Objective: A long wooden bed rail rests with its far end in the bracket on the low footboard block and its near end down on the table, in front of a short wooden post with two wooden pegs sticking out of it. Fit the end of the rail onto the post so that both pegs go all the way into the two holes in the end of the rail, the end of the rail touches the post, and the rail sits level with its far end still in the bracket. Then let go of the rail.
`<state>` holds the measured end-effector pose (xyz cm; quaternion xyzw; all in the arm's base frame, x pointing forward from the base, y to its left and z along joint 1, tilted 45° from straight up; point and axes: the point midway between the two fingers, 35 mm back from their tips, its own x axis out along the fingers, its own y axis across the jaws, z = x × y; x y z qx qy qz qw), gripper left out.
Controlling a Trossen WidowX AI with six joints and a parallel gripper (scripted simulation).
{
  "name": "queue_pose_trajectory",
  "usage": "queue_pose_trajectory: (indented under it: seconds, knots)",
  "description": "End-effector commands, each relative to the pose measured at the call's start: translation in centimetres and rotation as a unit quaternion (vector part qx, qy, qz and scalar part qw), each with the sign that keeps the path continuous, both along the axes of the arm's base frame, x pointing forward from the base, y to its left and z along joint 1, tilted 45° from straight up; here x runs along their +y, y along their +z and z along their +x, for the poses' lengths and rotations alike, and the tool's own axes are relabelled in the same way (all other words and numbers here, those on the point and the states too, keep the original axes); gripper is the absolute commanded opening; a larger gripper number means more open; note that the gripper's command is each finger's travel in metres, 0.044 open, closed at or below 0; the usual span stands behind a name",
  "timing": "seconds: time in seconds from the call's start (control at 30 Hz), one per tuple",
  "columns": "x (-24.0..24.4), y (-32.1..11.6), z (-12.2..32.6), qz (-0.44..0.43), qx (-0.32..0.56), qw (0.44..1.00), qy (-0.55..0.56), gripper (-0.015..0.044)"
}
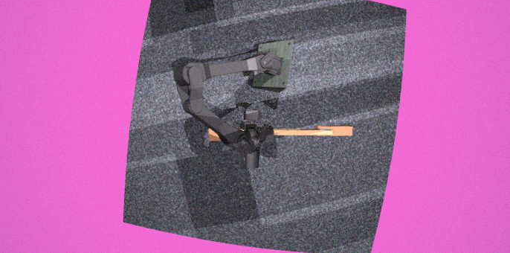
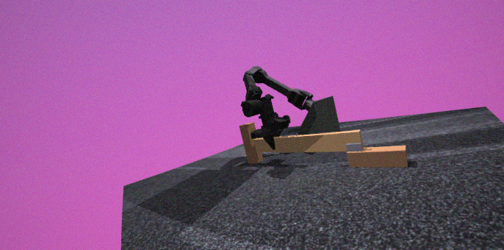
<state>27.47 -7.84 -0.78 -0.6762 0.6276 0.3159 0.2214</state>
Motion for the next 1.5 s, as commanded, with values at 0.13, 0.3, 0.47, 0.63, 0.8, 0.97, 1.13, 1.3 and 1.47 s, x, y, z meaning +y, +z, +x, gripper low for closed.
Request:
queue_pose_trajectory:
  seconds: [0.13, 0.3, 0.47, 0.63, 0.8, 0.97, 1.13, 1.3, 1.47]
  knots:
    - [-0.1, 0.6, 0.2, 0.000, -0.004, 1.000, 0.003, 0.0000]
    - [-0.2, 0.7, 0.2, 0.000, -0.004, 1.000, 0.003, 0.0000]
    - [-0.3, 0.8, 0.2, 0.000, -0.004, 1.000, 0.003, 0.0000]
    - [-0.3, 0.4, 0.1, 0.000, 0.000, 1.000, 0.000, 0.0105]
    - [-0.3, 0.4, 0.1, 0.000, 0.000, 1.000, 0.000, 0.0236]
    - [-0.3, 0.4, 0.1, 0.000, 0.000, 1.000, 0.000, 0.0367]
    - [-0.3, 0.4, 0.1, 0.000, 0.000, 1.000, 0.000, 0.0440]
    - [-0.2, 0.4, 0.1, 0.000, 0.000, 1.000, 0.000, 0.0440]
    - [3.8, 0.3, -0.4, 0.001, -0.003, 1.000, 0.003, 0.0440]
